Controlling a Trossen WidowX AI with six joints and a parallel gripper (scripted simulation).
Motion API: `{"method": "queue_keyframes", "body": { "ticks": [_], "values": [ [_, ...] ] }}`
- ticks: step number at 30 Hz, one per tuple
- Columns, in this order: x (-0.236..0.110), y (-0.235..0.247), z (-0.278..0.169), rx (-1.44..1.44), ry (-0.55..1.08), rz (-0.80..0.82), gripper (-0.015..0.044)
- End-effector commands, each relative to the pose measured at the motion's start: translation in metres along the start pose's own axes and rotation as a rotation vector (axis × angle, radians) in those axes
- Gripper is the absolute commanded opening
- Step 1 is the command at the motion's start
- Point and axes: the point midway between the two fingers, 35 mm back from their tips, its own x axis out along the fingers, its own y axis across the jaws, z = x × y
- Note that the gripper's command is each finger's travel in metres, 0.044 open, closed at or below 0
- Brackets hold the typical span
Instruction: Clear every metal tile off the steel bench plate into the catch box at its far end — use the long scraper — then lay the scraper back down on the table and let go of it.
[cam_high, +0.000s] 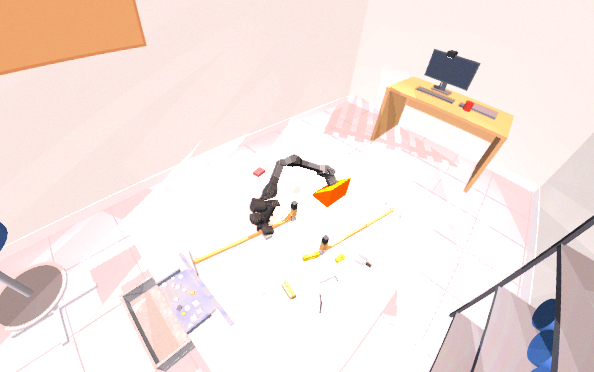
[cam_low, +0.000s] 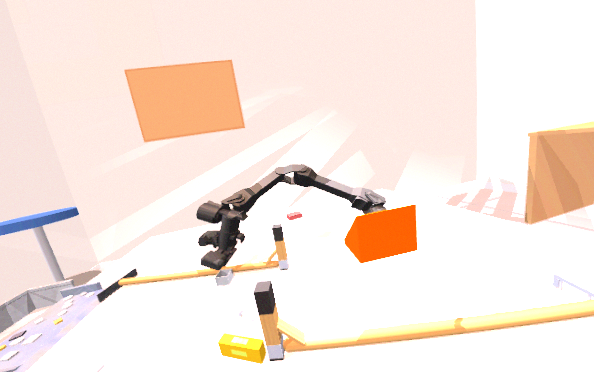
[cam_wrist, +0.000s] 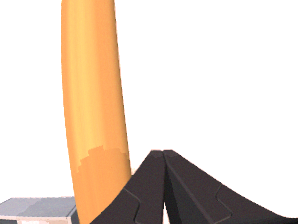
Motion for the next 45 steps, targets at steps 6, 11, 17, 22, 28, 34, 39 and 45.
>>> {"method": "queue_keyframes", "body": {
  "ticks": [6, 11, 17, 22, 28, 34, 39, 45],
  "values": [
    [-0.002, 0.004, 0.002, 0.000, 0.000, 0.000, 0.0000],
    [-0.016, 0.005, 0.010, 0.001, 0.001, 0.002, 0.0000],
    [-0.034, 0.006, 0.019, 0.002, 0.002, 0.004, 0.0000],
    [-0.050, 0.006, 0.026, 0.002, 0.002, 0.005, 0.0000],
    [-0.070, 0.006, 0.033, 0.002, 0.002, 0.005, 0.0000],
    [-0.089, 0.004, 0.039, 0.001, 0.001, 0.004, 0.0000],
    [-0.092, 0.001, 0.040, -0.007, 0.002, 0.008, 0.0000],
    [-0.102, -0.021, 0.046, -0.075, 0.000, 0.040, 0.0000]
  ]
}}
